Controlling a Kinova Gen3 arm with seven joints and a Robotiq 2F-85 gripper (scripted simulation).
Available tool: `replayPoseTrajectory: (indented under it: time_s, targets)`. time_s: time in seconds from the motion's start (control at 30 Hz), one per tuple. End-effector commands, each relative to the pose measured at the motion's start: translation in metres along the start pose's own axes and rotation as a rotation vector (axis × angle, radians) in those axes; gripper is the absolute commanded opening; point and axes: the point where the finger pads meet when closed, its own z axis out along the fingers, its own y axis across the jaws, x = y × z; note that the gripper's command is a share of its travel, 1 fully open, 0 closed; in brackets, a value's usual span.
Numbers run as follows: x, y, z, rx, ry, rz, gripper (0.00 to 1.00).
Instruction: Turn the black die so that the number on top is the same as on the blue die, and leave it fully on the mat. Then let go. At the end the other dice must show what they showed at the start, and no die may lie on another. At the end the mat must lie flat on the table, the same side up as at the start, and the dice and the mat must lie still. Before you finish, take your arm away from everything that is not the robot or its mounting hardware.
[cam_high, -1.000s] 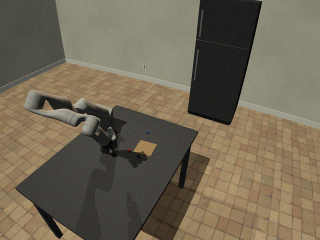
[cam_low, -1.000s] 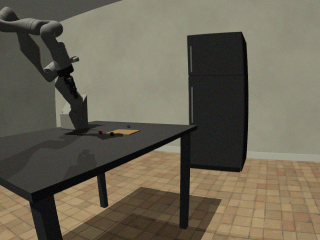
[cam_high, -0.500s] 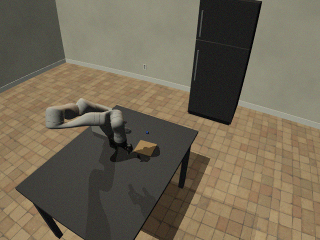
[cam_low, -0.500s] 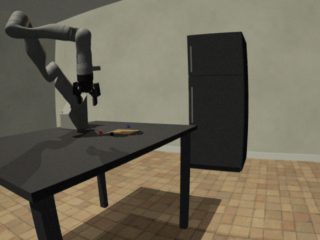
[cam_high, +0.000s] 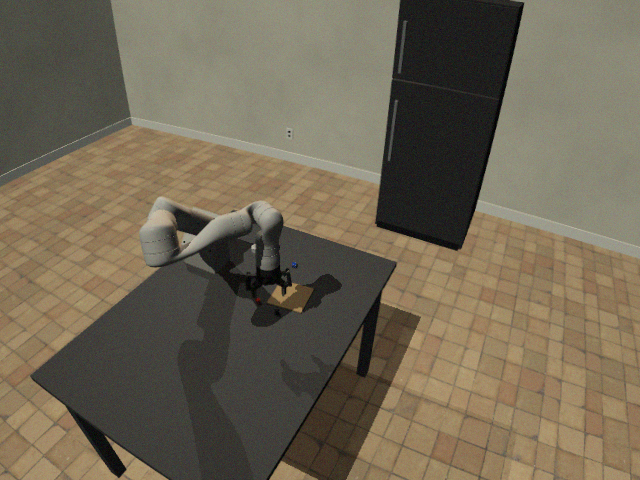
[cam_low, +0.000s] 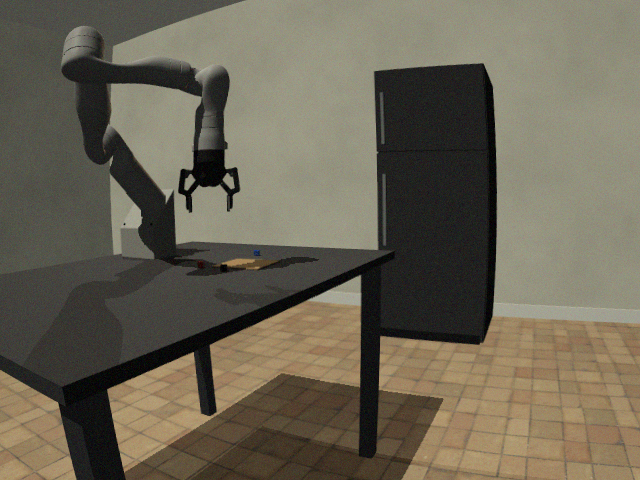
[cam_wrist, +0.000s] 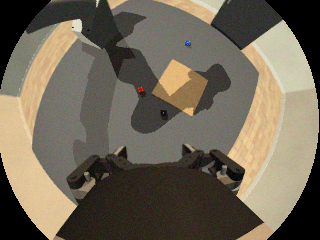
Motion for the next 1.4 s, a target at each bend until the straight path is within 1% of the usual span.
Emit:
replayPoseTrajectory:
  time_s: [0.0, 0.27, 0.87, 0.93, 1.03, 1.17, 1.23, 1.37]
  targets:
    - [0.018, 0.017, -0.001, -0.007, -0.012, -0.077, 1.0]
    - [0.02, 0.023, -0.001, -0.011, -0.032, -0.115, 1.0]
    - [0.02, 0.024, -0.001, -0.012, -0.032, -0.115, 1.0]
    - [0.02, 0.024, 0.001, -0.011, -0.03, -0.115, 1.0]
    - [0.02, 0.024, 0.011, -0.01, -0.027, -0.114, 1.0]
    - [0.019, 0.025, 0.038, -0.01, -0.027, -0.114, 1.0]
    - [0.019, 0.025, 0.038, -0.01, -0.027, -0.114, 1.0]
    - [0.017, 0.026, 0.071, -0.01, -0.027, -0.114, 1.0]
